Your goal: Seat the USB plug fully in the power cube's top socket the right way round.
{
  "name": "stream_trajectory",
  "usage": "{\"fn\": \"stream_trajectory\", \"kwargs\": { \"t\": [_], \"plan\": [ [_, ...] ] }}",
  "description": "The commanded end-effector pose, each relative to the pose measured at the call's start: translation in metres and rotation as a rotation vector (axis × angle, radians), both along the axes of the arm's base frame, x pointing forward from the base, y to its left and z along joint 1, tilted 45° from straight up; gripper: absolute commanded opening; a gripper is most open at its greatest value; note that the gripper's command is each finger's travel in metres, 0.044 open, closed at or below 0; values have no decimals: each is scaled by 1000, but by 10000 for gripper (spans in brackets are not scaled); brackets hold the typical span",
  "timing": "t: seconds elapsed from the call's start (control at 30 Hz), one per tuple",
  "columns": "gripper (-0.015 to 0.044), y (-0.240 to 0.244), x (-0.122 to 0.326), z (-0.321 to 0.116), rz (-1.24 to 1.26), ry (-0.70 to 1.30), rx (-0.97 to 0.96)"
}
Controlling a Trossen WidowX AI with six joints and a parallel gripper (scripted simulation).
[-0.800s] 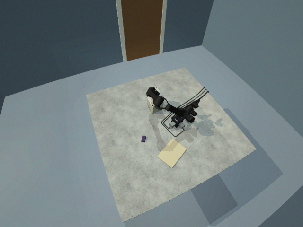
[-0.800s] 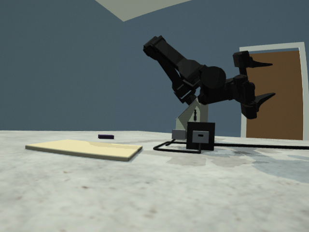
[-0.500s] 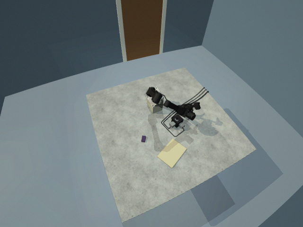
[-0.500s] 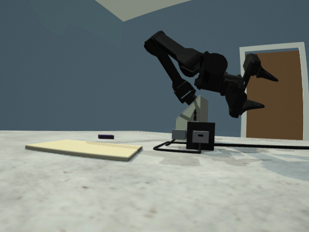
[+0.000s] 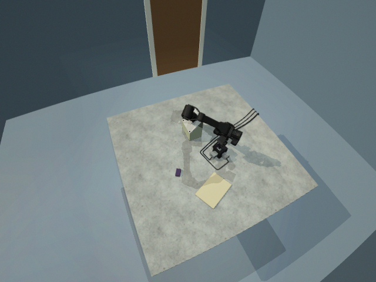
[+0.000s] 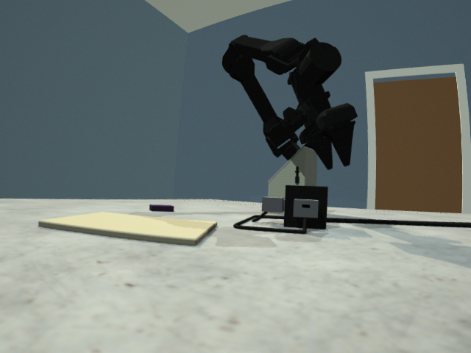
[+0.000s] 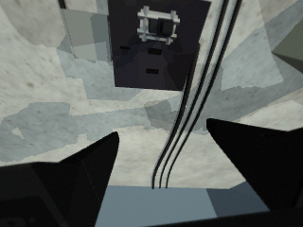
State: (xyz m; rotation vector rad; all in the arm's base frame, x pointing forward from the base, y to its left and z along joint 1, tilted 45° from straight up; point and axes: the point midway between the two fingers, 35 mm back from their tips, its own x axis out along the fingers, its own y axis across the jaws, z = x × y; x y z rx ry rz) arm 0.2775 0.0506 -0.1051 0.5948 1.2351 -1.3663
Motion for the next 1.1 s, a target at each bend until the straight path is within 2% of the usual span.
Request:
{"fn": "stream_trajectory", "kwargs": {
  "t": [0.0,1.07],
  "plan": [
    [440,-32,17,62,-53,-204,-377],
    [440,-48,18,53,-53,-205,-378]
  ]
}}
